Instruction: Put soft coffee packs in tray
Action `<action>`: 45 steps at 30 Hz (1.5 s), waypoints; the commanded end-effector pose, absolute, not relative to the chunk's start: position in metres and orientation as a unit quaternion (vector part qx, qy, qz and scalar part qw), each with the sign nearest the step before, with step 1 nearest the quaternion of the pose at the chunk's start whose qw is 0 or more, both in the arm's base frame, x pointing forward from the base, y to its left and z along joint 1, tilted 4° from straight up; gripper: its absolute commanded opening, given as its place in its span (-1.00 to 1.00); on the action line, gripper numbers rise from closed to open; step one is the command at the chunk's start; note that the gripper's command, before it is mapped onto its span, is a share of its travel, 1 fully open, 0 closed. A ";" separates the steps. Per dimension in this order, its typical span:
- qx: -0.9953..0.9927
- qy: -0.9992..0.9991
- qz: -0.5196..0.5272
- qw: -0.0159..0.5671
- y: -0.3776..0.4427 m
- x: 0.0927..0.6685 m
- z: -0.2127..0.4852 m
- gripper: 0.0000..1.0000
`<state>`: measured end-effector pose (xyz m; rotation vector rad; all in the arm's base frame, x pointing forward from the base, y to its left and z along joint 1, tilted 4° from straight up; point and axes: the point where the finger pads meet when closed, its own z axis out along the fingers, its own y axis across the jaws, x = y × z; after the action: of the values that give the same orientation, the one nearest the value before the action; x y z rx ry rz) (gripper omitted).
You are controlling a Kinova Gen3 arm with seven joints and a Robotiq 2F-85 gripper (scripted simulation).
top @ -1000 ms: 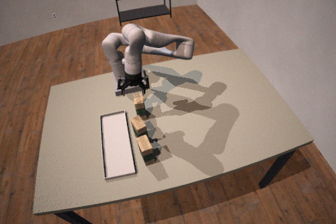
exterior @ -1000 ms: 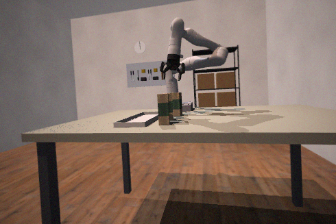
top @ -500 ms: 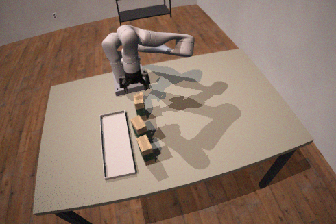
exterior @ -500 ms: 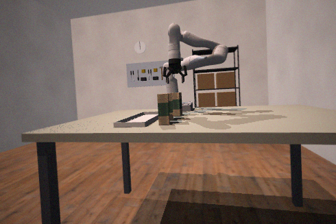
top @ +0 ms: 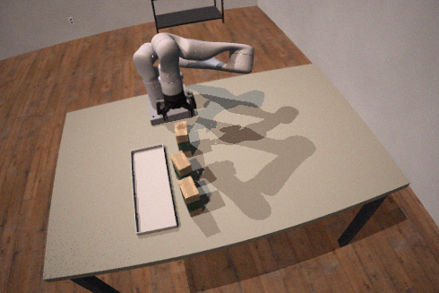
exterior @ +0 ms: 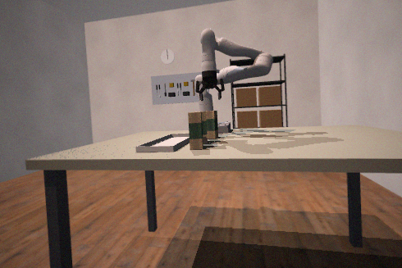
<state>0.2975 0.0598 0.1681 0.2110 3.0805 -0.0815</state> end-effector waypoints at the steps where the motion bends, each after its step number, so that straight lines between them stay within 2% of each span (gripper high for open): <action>1: 0.068 0.997 -0.026 0.027 0.060 0.298 0.169 1.00; 9: 0.068 0.997 -0.026 0.027 0.060 0.298 0.169 1.00; 10: 0.068 0.997 -0.026 0.027 0.060 0.298 0.169 0.64; 28: 0.068 0.997 -0.026 0.027 0.060 0.298 0.168 0.64; 45: 0.068 0.997 -0.026 0.027 0.058 0.300 0.131 0.64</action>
<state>0.2999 0.0578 0.1313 0.2118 3.0785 -0.0769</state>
